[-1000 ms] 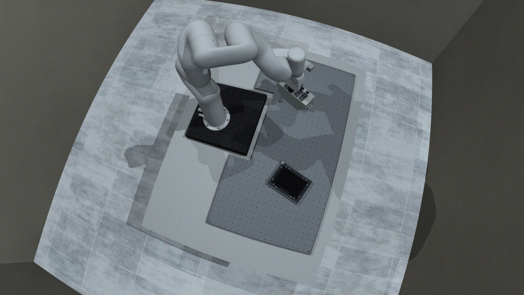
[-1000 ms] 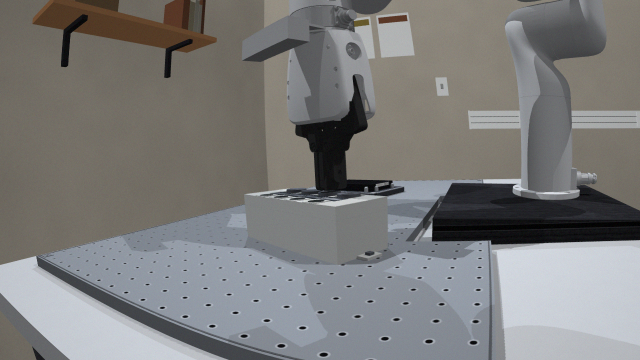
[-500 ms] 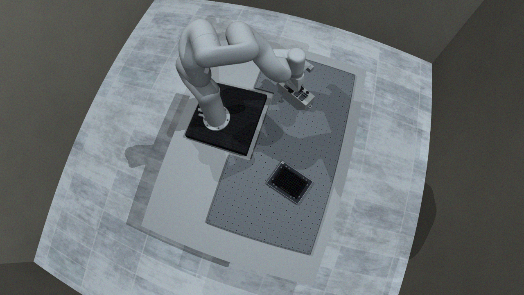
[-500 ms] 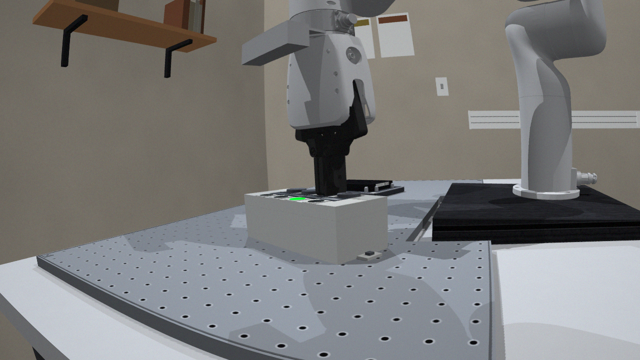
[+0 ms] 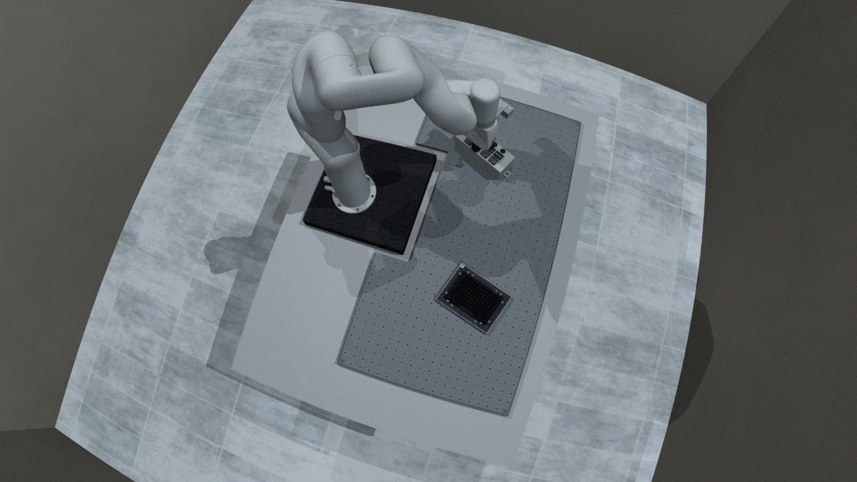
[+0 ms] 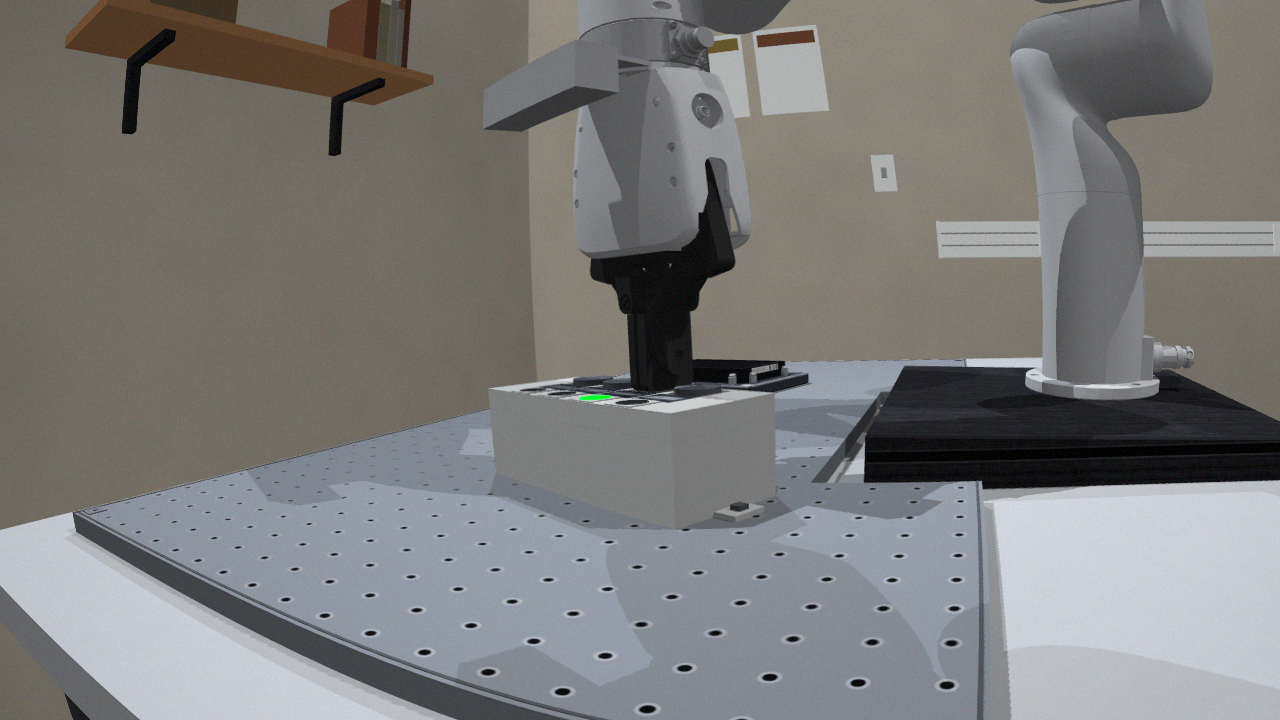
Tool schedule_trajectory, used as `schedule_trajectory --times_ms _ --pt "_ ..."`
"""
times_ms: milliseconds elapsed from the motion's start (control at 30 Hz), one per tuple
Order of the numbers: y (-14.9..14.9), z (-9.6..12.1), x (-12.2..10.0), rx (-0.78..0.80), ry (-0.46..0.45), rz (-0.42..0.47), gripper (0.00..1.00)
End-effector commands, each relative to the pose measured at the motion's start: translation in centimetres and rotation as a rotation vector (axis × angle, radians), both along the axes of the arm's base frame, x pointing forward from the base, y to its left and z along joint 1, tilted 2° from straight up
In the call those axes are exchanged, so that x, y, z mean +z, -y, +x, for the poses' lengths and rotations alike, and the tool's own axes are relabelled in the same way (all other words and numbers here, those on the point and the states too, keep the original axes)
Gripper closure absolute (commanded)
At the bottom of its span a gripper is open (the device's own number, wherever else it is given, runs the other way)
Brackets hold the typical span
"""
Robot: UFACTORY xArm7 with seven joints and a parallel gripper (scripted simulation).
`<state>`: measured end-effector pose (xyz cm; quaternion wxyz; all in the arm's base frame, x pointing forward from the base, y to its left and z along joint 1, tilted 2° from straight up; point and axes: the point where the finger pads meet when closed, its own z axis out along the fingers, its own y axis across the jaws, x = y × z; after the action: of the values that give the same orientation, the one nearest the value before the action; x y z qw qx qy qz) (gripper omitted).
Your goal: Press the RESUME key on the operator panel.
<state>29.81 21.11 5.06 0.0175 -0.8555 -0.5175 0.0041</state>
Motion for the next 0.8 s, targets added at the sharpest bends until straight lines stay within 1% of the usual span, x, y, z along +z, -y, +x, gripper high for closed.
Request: schedule_trajectory --times_ms 0,767 --pt "-0.1 0.1 0.6 0.000 0.002 0.002 1.00" --pt "0.0 0.2 3.9 0.000 0.002 0.002 1.00"
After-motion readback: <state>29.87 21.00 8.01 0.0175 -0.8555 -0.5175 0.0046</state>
